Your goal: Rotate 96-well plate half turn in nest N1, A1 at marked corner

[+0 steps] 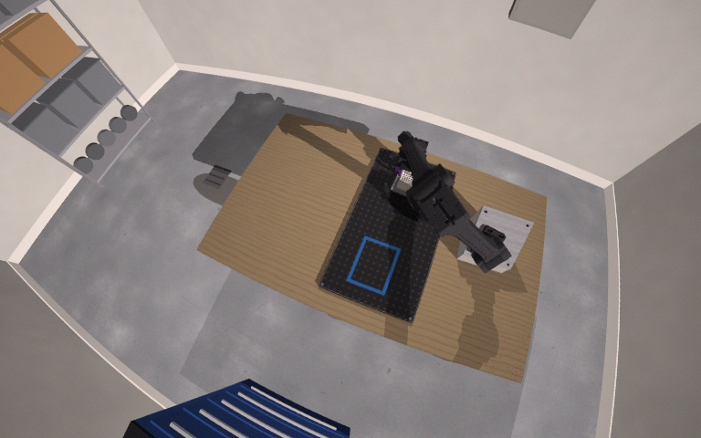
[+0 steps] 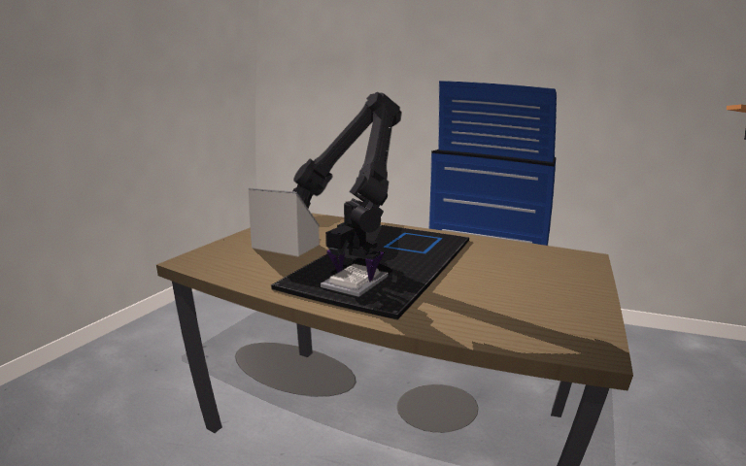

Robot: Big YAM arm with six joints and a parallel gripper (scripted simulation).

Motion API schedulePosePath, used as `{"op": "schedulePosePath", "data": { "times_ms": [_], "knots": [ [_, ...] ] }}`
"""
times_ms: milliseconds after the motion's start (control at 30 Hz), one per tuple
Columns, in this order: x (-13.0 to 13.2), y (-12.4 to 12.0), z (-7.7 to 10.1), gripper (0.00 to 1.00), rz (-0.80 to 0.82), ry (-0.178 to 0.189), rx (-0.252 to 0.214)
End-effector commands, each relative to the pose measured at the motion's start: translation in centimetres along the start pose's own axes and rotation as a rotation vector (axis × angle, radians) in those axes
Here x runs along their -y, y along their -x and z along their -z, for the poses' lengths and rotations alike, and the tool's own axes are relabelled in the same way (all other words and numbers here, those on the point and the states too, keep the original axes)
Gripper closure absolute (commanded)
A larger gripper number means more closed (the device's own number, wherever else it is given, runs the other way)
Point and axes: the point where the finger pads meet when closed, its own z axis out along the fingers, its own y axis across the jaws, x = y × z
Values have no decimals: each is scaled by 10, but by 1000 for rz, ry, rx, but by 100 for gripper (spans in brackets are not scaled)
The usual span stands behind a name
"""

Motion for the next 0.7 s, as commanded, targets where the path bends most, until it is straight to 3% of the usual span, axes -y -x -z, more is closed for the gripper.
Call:
{"op": "schedulePosePath", "data": {
  "times_ms": [0, 400, 433, 467, 667],
  "knots": [
    [-1, 0, 0, 0, -8, 7, 3],
    [-1, 0, 0, 0, -8, 7, 3],
    [-6, 2, 18, 0, -2, 29, 8],
    [-11, 5, 25, 0, 11, 39, 17],
    [-21, 9, 48, 0, 25, 53, 32]
  ]
}}
